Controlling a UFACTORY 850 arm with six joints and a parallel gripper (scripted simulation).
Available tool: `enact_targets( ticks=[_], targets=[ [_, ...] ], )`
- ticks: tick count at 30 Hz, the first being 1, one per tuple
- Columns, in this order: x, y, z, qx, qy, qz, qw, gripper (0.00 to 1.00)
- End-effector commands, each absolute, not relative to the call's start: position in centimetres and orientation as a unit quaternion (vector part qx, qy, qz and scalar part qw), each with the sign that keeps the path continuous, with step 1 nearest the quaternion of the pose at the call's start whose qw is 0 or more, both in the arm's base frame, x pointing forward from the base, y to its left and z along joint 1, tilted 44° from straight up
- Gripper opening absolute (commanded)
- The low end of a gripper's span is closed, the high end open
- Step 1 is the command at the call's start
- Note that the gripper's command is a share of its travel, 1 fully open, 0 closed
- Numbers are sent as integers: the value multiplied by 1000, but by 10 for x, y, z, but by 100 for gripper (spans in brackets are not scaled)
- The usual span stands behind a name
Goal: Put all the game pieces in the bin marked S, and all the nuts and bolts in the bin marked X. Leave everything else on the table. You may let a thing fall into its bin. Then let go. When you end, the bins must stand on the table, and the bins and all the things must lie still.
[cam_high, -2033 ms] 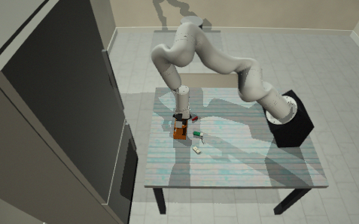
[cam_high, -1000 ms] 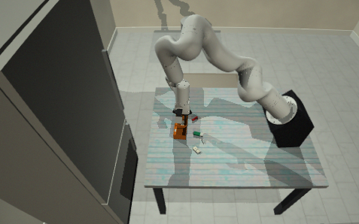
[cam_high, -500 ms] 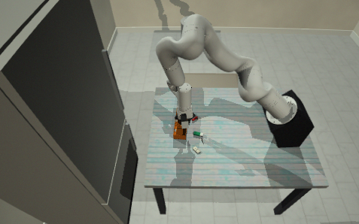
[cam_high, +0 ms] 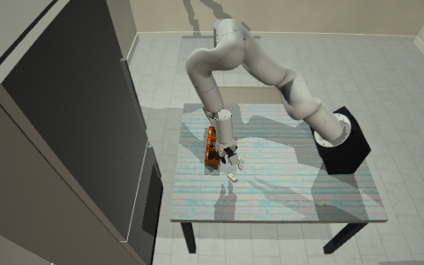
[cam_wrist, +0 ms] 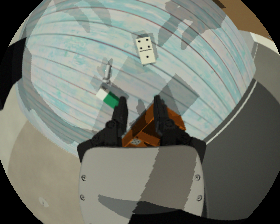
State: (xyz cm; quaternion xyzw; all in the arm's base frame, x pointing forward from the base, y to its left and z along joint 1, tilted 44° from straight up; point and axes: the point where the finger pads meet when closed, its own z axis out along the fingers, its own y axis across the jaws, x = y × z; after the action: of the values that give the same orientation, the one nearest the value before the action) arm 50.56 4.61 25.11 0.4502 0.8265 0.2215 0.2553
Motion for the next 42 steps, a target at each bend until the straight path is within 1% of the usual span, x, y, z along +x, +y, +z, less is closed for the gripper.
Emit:
enact_targets(
  ticks=[1,7,16,42],
  targets=[
    [494,87,240,407,839,187,309,41],
    [482,124,230,384,847,176,323,41],
    [483,123,231,381,844,166,339,41],
    [485,115,233,381,844,166,339,41]
  ],
)
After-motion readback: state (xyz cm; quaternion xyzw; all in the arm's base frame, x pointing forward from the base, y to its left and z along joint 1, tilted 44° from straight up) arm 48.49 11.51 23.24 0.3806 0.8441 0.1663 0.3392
